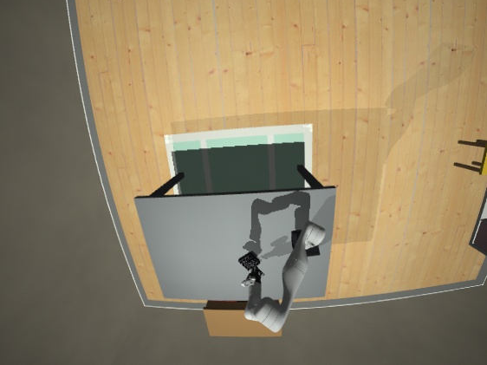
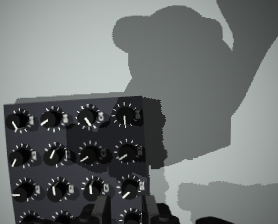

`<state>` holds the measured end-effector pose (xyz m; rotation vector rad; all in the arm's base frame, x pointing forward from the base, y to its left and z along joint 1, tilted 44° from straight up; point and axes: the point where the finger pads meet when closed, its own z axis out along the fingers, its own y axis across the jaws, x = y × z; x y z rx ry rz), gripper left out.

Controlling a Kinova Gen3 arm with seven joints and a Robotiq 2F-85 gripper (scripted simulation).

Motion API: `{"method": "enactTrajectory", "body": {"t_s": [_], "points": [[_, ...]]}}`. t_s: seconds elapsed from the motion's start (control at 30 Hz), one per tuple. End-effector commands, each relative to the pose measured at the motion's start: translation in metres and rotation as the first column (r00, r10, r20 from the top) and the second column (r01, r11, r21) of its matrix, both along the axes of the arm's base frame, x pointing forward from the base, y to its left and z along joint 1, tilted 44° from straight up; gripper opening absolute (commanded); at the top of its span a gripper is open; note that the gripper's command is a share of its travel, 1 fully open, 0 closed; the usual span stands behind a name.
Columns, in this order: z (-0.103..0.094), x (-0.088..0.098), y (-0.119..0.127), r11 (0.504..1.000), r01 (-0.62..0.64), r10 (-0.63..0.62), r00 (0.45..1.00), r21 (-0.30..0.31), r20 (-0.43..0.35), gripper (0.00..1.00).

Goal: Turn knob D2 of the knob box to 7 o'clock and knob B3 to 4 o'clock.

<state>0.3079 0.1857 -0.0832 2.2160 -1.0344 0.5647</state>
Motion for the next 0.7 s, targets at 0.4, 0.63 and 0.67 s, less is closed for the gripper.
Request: {"method": "enactTrajectory", "body": {"t_s": [0.4, 0.63, 0.67], "points": [[-0.012, 0.001, -0.012, 1.0, 0.0, 0.0, 1.0, -0.002, -0.001, 0.19], [-0.018, 0.002, -0.018, 1.0, 0.0, 0.0, 1.0, -0.002, -0.001, 0.19], [-0.019, 0.002, -0.019, 1.0, 0.0, 0.0, 1.0, -0.002, -0.001, 0.19]]}}
